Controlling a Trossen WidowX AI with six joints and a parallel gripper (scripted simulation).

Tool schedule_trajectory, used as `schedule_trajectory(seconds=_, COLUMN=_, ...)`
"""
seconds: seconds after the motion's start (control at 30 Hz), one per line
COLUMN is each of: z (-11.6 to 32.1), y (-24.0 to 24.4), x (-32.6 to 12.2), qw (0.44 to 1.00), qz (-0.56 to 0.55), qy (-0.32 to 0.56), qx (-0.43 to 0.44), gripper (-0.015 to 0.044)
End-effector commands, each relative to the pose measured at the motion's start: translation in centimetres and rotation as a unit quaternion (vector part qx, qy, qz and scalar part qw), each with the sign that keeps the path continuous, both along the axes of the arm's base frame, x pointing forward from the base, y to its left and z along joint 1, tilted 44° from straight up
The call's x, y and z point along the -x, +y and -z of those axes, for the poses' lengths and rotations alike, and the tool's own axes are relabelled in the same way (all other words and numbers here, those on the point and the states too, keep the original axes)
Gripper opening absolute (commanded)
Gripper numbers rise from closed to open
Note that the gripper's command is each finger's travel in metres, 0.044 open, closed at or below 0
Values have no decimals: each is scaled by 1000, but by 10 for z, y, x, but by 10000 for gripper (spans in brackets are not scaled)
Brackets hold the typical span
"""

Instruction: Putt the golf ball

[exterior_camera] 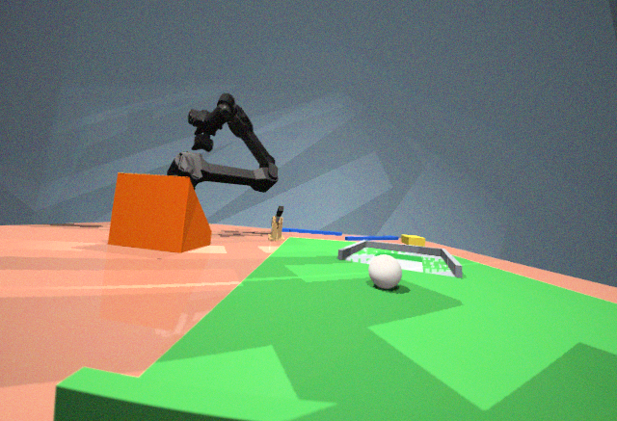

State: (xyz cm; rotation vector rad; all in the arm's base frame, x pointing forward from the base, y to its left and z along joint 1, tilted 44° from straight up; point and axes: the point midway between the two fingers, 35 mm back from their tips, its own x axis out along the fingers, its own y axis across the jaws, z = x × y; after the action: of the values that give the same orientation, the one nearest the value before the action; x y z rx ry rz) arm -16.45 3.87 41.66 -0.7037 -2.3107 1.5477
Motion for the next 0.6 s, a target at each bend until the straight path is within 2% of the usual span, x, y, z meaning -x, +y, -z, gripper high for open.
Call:
schedule_trajectory(seconds=0.0, z=1, y=-2, x=1, qw=1000, qz=-7, qy=-2, qx=-1, gripper=426)
schedule_trajectory(seconds=0.13, z=13, y=-55, x=17, qw=989, qz=-141, qy=-42, qx=-24, gripper=440)
schedule_trajectory(seconds=0.27, z=33, y=-120, x=17, qw=949, qz=-296, qy=-91, qx=-55, gripper=440)
schedule_trajectory(seconds=0.4, z=55, y=-181, x=-5, qw=883, qz=-440, qy=-137, qx=-89, gripper=440)
schedule_trajectory(seconds=0.57, z=86, y=-240, x=-59, qw=767, qz=-596, qy=-193, qx=-136, gripper=440)
